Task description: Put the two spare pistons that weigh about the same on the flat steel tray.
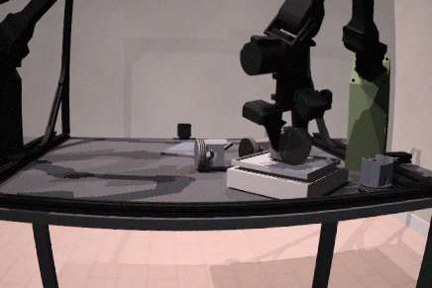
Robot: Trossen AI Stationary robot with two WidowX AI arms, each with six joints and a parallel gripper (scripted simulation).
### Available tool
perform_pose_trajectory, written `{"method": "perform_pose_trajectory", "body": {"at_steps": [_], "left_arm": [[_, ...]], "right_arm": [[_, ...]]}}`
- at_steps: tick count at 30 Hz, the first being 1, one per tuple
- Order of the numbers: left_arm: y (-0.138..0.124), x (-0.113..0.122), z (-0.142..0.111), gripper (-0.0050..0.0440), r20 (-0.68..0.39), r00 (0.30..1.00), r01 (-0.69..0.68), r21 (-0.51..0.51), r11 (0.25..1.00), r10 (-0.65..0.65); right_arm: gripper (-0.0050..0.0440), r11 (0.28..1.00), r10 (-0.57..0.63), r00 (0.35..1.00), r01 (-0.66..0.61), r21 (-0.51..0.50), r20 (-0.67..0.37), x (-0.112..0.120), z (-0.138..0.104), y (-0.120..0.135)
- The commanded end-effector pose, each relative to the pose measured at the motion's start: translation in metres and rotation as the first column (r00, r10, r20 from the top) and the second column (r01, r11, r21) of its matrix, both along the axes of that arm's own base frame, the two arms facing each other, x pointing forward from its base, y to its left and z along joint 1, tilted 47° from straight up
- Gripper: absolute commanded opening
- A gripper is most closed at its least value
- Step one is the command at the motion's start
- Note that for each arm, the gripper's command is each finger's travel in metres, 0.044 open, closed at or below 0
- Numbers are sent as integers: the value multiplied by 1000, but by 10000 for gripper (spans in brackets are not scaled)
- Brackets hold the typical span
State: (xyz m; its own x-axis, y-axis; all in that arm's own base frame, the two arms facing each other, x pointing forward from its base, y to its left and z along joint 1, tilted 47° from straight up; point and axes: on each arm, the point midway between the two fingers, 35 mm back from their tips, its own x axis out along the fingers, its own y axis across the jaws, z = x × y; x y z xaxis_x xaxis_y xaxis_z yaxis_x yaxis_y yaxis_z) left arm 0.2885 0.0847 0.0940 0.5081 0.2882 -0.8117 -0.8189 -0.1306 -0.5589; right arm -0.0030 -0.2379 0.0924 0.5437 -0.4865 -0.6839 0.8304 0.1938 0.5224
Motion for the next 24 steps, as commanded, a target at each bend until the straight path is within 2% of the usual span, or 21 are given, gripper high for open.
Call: {"method": "perform_pose_trajectory", "body": {"at_steps": [1, 24], "left_arm": [[-1, -1, -2, 158, -6, 1000, 4, -2, 1000, -4], [-17, -19, 21, 158, -6, 1000, 4, -2, 1000, -4]], "right_arm": [[440, 1000, 2, 1000, -2, -1, 3, 1, 0, 0], [440, 1000, 2, 1000, -2, -1, 3, 1, 0, 0]]}}
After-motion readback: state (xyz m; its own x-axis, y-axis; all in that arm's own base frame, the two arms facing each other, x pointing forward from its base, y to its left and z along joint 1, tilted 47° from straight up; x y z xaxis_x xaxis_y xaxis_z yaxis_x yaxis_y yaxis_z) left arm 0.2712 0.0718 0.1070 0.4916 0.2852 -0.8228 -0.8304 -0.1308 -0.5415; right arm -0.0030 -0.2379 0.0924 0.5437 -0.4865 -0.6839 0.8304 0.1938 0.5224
